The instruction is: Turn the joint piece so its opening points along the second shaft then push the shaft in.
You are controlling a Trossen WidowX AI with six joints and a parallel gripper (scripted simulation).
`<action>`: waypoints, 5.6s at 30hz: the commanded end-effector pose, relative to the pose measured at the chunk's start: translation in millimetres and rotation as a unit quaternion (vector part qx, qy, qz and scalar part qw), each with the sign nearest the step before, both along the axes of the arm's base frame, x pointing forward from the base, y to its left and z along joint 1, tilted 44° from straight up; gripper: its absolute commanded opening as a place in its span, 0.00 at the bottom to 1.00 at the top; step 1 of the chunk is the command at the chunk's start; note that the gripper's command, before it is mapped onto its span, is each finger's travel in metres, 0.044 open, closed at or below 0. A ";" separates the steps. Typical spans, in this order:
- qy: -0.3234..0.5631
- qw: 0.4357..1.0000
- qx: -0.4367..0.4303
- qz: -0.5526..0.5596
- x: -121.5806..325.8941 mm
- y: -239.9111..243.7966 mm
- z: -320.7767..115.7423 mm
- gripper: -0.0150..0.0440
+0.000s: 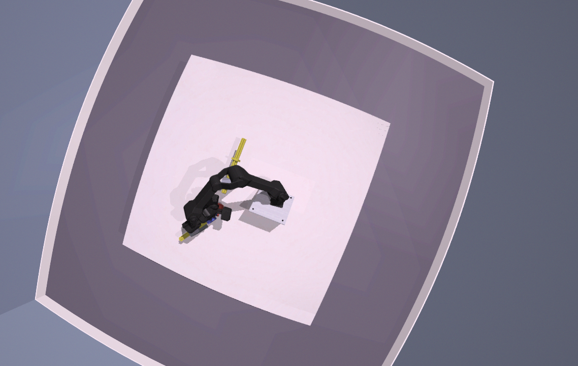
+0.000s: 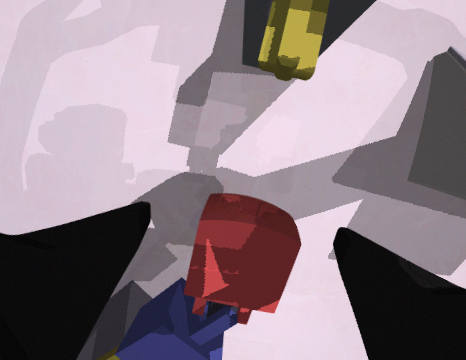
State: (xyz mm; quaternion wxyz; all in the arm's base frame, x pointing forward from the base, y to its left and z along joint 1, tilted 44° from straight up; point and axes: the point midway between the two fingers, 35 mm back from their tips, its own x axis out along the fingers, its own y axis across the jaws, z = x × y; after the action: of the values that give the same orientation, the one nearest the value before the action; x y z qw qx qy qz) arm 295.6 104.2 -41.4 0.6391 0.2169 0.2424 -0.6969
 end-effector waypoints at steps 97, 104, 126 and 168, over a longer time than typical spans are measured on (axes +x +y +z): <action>0.058 0.952 0.258 0.153 -0.1 -133.9 209.4 1.00; 0.135 0.940 0.223 0.222 -19.4 -180.0 252.6 1.00; 0.106 0.976 0.162 0.104 -31.8 -218.1 250.7 1.00; -0.012 0.995 0.068 -0.076 -39.6 -259.9 201.0 0.96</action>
State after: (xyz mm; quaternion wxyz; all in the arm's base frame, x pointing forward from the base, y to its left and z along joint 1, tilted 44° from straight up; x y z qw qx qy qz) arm 257.5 -153.0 161.5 0.5707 0.2889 0.2638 -0.7220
